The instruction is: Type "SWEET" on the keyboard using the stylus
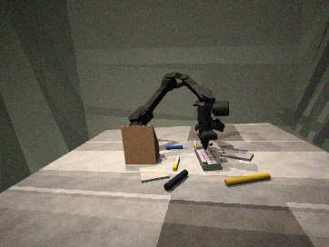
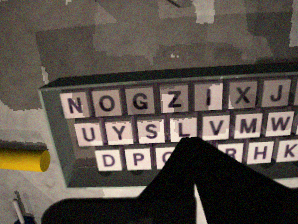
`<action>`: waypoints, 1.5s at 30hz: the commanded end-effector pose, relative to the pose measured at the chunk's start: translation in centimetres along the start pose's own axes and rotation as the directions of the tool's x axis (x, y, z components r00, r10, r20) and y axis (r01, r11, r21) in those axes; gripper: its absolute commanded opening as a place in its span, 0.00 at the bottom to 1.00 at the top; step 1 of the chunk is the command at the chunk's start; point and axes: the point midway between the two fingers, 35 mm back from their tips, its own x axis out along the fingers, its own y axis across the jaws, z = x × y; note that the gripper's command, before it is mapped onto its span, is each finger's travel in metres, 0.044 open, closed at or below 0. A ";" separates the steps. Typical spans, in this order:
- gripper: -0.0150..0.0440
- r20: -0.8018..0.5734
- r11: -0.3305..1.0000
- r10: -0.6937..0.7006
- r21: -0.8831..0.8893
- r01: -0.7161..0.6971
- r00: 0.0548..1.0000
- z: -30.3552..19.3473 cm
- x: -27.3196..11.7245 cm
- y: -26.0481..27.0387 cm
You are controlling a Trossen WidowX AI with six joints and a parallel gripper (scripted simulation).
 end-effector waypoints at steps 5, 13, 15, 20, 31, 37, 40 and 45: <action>0.25 -0.001 1.000 0.000 0.004 0.000 1.000 -0.3 -0.1 -2.5; 0.25 -0.001 1.000 0.000 0.004 0.000 1.000 -0.3 -0.1 -2.5; 0.25 0.000 1.000 -0.001 0.004 0.001 1.000 -0.2 -0.1 -3.4; 0.25 0.000 1.000 -0.004 0.003 0.004 1.000 -0.3 -0.2 -9.1; 0.25 0.000 1.000 -0.004 0.003 0.004 1.000 -0.3 -0.2 -9.3; 0.25 0.000 1.000 -0.004 0.003 0.004 1.000 -0.7 -0.2 -9.0; 0.25 -0.001 1.000 -0.003 0.004 0.003 1.000 -2.6 -0.2 -7.4; 0.25 -0.001 1.000 -0.002 0.005 0.002 1.000 -3.5 -0.1 -6.5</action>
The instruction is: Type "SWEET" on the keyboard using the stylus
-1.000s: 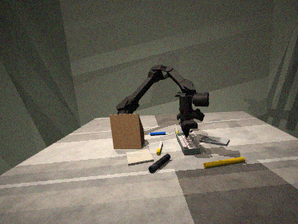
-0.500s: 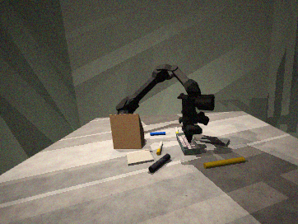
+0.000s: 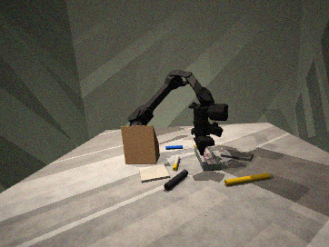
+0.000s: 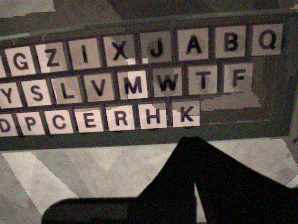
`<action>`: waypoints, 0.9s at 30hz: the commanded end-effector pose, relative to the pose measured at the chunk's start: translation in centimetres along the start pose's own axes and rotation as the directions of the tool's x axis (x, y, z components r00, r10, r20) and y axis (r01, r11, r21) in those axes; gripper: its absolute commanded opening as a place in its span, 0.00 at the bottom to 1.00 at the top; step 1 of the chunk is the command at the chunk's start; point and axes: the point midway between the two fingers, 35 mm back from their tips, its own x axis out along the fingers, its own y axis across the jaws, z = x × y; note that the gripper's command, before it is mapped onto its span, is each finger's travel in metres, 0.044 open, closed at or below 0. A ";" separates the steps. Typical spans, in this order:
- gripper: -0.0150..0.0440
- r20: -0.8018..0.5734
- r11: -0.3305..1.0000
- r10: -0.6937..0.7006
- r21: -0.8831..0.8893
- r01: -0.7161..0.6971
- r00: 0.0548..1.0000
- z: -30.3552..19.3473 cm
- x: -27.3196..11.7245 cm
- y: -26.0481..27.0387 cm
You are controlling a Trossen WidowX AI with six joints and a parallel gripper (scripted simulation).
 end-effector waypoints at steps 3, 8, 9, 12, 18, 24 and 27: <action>0.25 0.005 1.000 -0.004 -0.003 0.004 1.000 -0.5 0.0 0.4; 0.25 0.005 1.000 -0.004 -0.003 0.004 1.000 -0.5 0.0 0.6; 0.25 0.004 1.000 -0.005 -0.003 0.005 1.000 -0.4 -0.1 1.3; 0.25 0.004 1.000 -0.005 -0.002 0.005 1.000 -0.3 -0.1 5.2; 0.25 0.004 1.000 0.000 -0.001 0.000 1.000 -0.6 0.0 8.5; 0.25 0.004 1.000 0.000 -0.001 0.000 1.000 -0.6 0.0 8.5; 0.25 0.004 1.000 0.000 -0.001 0.000 1.000 -0.6 0.0 8.5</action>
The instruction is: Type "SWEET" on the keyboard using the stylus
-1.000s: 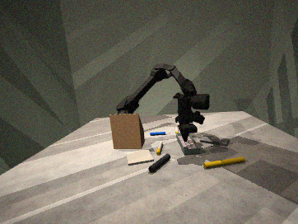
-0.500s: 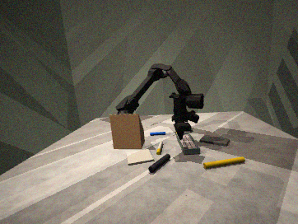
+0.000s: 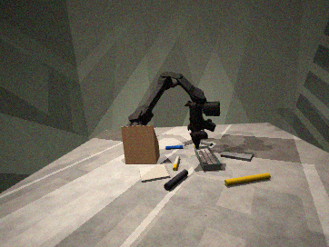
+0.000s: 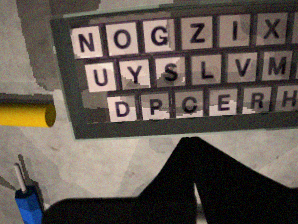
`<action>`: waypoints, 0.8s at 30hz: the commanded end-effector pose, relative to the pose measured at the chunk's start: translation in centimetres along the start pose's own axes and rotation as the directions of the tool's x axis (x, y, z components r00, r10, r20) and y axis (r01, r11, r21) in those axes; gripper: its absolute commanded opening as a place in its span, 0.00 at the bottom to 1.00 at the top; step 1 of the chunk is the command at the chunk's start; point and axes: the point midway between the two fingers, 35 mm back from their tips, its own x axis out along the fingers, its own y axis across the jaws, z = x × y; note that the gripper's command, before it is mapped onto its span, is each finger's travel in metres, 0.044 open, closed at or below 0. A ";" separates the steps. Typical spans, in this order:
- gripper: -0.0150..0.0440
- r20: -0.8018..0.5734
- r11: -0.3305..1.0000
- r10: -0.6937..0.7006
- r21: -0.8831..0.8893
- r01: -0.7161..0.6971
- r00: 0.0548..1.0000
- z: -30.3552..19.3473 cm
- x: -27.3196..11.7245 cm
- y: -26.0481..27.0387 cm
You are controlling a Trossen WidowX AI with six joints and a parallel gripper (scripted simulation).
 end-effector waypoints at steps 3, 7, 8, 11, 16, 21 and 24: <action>0.25 0.005 1.000 -0.002 0.002 0.002 1.000 0.2 -2.2 0.0; 0.25 0.004 1.000 -0.001 0.002 0.001 1.000 0.0 -6.1 0.1; 0.25 0.004 1.000 -0.001 0.002 0.001 1.000 0.0 -6.1 0.1; 0.25 0.004 1.000 -0.001 0.002 0.001 1.000 0.0 -6.1 0.1; 0.25 0.012 1.000 -0.001 0.006 0.001 1.000 0.2 -5.5 0.0; 0.43 0.007 1.000 0.001 0.004 -0.001 1.000 0.1 -5.5 0.1; 0.30 0.008 1.000 0.001 0.004 -0.001 1.000 0.1 -5.5 0.1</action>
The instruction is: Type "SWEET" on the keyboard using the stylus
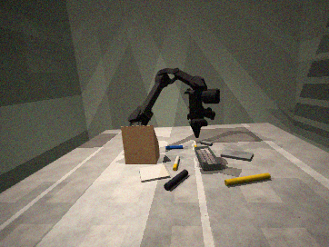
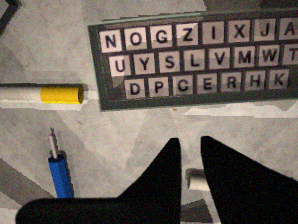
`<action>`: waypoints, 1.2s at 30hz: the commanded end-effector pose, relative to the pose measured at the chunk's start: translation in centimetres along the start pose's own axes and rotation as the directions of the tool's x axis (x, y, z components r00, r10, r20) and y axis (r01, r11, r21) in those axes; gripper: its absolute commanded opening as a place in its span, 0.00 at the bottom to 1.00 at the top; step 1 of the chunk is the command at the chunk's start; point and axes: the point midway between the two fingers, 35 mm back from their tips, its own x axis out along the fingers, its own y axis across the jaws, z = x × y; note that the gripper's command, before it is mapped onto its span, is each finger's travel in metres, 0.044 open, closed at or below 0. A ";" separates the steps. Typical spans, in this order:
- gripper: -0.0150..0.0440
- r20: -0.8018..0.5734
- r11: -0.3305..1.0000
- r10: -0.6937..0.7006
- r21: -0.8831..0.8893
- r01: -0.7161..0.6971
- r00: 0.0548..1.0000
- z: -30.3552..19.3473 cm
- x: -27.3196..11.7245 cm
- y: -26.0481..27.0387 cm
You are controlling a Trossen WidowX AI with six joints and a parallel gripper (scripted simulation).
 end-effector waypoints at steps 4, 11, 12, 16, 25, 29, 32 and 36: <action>0.25 0.000 1.000 0.000 0.000 0.000 1.000 0.0 0.0 0.0; 0.25 0.000 1.000 0.000 0.000 0.000 1.000 0.0 0.0 0.0; 0.25 0.000 1.000 0.000 0.000 0.000 1.000 0.0 0.0 0.0; 0.43 0.004 1.000 -0.011 0.001 0.011 1.000 -0.1 0.0 0.6; 0.51 0.106 0.991 -0.131 0.022 0.129 0.986 -2.8 0.1 7.0; 0.51 0.172 0.987 -0.157 0.035 0.154 0.972 -4.4 0.4 9.1; 0.51 0.227 0.986 -0.164 0.045 0.158 0.960 -5.7 0.8 10.4; 0.51 0.303 0.988 -0.153 0.056 0.143 0.941 -7.3 1.3 11.6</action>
